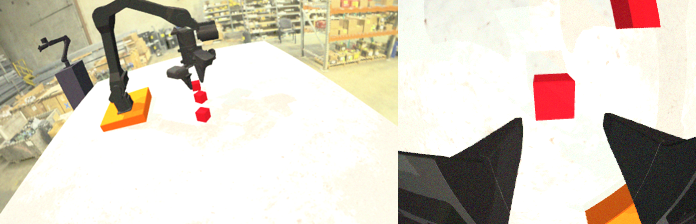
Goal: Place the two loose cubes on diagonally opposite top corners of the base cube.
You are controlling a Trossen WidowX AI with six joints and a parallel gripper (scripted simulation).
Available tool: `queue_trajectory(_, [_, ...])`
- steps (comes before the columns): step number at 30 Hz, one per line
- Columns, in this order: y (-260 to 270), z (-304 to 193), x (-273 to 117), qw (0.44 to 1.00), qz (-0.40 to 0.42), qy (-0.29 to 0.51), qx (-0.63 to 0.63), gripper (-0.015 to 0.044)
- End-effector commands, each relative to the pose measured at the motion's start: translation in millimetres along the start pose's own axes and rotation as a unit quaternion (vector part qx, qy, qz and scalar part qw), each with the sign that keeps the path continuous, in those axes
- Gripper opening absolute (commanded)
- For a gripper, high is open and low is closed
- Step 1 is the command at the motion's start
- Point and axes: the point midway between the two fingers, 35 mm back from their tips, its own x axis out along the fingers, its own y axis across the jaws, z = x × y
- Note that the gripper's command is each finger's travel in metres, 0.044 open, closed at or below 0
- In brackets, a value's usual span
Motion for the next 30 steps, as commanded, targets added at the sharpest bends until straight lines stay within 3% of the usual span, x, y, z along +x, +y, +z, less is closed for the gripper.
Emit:
queue_trajectory(1, [2.2,1.8,5.9,1.000,0.006,-0.003,-0.001,0.0265])
queue_trajectory(28, [2.4,1.9,48.1,1.000,0.006,-0.003,-0.001,0.0265])
queue_trajectory(30, [2.4,1.9,48.1,1.000,0.006,-0.003,-0.001,0.0212])
